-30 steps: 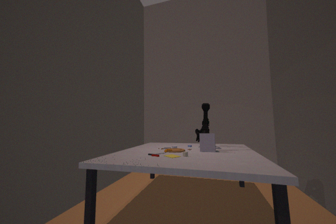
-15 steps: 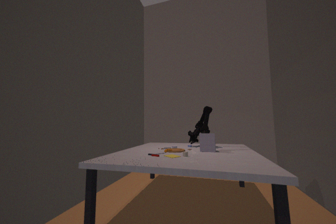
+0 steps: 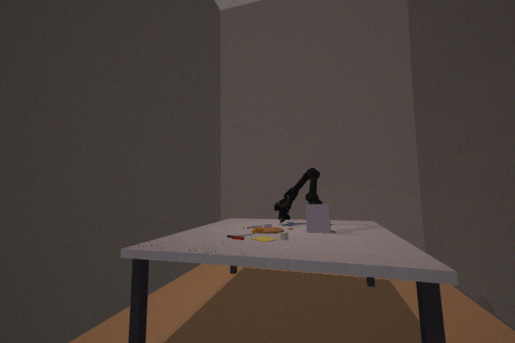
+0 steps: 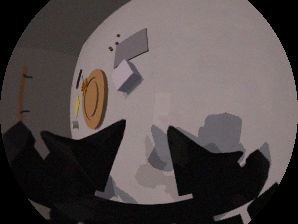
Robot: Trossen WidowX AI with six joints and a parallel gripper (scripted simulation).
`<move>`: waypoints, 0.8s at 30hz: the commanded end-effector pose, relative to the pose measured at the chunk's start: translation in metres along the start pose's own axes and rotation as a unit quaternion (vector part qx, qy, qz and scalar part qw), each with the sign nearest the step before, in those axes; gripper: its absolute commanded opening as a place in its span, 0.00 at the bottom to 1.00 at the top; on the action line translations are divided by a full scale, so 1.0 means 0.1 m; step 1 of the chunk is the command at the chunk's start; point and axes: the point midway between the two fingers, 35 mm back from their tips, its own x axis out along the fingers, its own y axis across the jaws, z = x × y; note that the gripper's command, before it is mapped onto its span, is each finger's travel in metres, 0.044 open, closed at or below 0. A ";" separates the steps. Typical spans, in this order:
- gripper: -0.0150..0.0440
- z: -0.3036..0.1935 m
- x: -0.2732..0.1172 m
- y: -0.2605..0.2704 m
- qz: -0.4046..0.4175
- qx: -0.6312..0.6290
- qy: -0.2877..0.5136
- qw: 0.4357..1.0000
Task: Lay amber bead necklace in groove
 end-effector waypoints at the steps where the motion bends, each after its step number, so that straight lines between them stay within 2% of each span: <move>1: 0.68 0.19 0.20 0.23 0.005 -0.024 0.039 0.999; 13: 0.68 0.51 0.71 0.94 -0.009 -0.100 0.122 0.987; 24: 0.68 0.58 1.21 1.77 -0.078 -0.170 0.199 0.962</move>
